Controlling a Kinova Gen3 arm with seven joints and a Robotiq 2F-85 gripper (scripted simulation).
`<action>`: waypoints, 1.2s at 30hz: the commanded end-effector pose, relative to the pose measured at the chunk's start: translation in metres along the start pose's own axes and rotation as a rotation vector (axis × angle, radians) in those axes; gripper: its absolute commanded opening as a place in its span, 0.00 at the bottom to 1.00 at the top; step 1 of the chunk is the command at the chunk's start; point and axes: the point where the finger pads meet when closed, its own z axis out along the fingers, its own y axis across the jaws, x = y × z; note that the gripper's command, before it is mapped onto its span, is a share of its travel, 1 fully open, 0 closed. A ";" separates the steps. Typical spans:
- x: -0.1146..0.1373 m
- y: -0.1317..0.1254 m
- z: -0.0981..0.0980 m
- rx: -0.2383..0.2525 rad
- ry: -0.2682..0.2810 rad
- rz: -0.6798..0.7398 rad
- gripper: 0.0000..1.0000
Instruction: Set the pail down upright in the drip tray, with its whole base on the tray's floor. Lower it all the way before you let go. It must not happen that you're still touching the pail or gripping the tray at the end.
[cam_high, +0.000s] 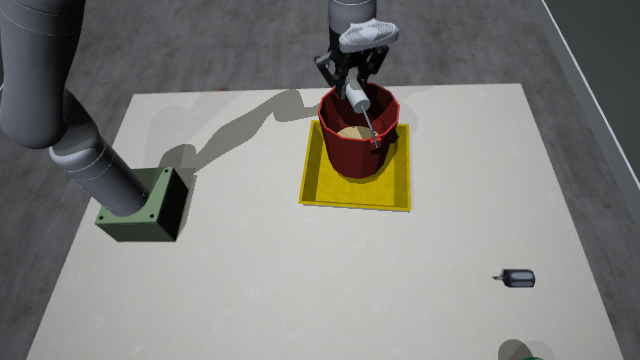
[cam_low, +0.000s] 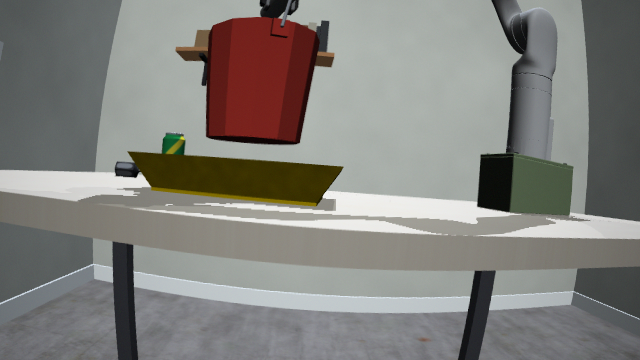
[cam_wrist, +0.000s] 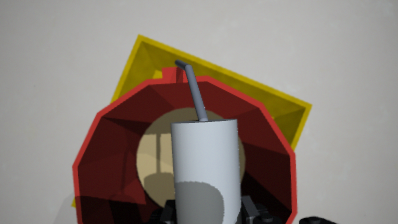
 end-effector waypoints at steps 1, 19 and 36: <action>-0.004 -0.002 0.003 0.006 -0.006 0.008 0.10; -0.005 -0.003 0.021 0.005 -0.006 0.008 0.10; -0.006 -0.004 0.040 0.005 -0.005 0.009 0.10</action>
